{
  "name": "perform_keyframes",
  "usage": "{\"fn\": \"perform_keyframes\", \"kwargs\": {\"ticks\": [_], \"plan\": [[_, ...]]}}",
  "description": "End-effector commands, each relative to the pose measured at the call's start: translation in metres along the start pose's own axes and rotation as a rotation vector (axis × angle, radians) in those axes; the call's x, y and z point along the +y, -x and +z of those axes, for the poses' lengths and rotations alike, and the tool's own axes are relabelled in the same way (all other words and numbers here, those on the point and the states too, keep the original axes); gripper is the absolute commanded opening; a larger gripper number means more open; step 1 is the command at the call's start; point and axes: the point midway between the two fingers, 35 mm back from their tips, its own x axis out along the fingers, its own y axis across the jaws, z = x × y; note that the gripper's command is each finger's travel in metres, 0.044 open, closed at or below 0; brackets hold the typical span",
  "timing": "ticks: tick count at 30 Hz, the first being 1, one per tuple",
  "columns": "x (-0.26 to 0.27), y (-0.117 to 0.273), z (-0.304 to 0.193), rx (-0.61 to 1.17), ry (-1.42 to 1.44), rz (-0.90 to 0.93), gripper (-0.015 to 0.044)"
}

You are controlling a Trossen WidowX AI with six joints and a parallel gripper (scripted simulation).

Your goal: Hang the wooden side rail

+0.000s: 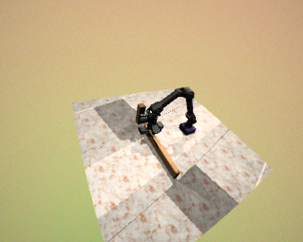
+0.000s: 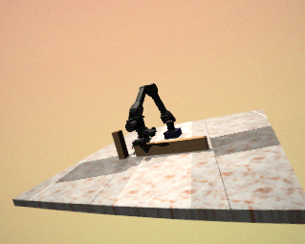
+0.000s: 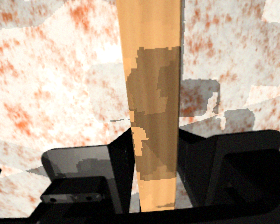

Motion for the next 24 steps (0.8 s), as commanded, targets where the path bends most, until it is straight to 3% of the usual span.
{"fn": "perform_keyframes", "kwargs": {"ticks": [1,24], "plan": [[-0.0023,0.006,0.0003,-0.001,0.012,-0.012,0.0],[-0.0022,0.0098,0.0002,-0.001,0.012,-0.012,0.0]]}}
